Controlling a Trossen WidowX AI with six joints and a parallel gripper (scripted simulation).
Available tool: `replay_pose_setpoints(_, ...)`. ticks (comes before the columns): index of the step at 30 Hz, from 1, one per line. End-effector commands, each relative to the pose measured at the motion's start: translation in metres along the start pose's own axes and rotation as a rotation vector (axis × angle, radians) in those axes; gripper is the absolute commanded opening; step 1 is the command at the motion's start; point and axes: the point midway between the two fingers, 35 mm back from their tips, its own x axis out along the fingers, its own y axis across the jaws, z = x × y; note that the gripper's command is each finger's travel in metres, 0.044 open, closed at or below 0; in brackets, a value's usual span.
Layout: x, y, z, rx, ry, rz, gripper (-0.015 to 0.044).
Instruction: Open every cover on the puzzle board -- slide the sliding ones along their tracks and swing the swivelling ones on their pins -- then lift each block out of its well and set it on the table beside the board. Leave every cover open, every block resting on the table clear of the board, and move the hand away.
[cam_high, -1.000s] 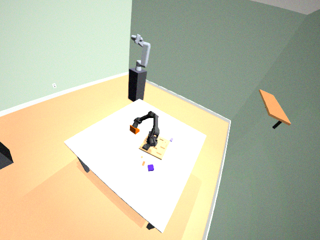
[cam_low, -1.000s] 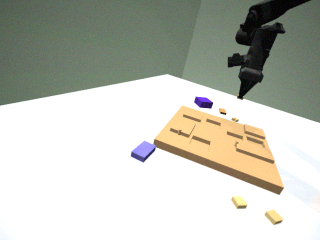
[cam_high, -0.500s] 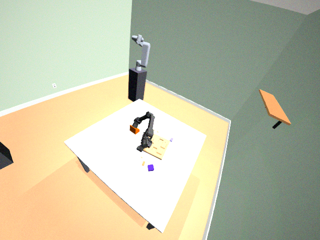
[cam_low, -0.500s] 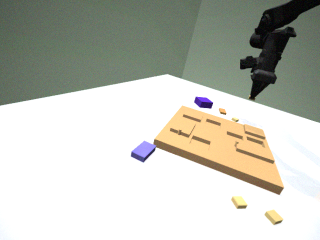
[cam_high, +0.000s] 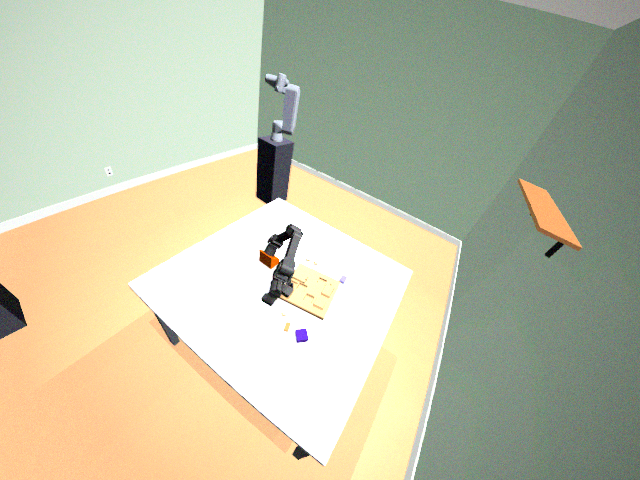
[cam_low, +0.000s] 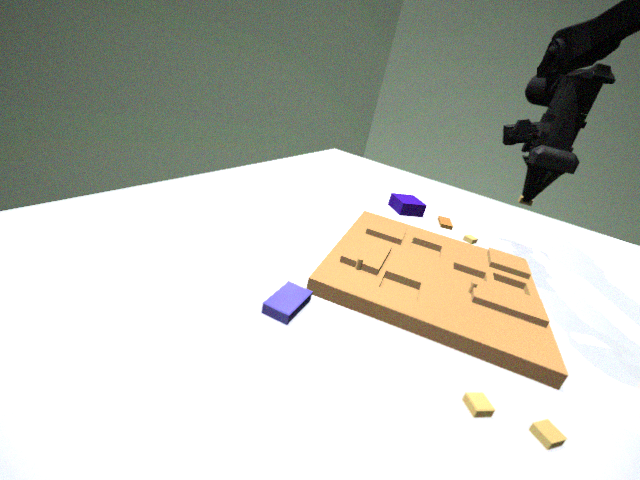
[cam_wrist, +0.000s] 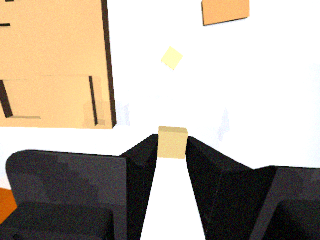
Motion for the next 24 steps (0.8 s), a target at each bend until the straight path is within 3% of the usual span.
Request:
replay_pose_setpoints(1, 0.000, -0.003, -0.001, -0.012, -0.001, -0.010, 0.0080)
replay_pose_setpoints(24, 0.038, -0.006, 0.002, -0.012, -0.001, -0.010, 0.0080)
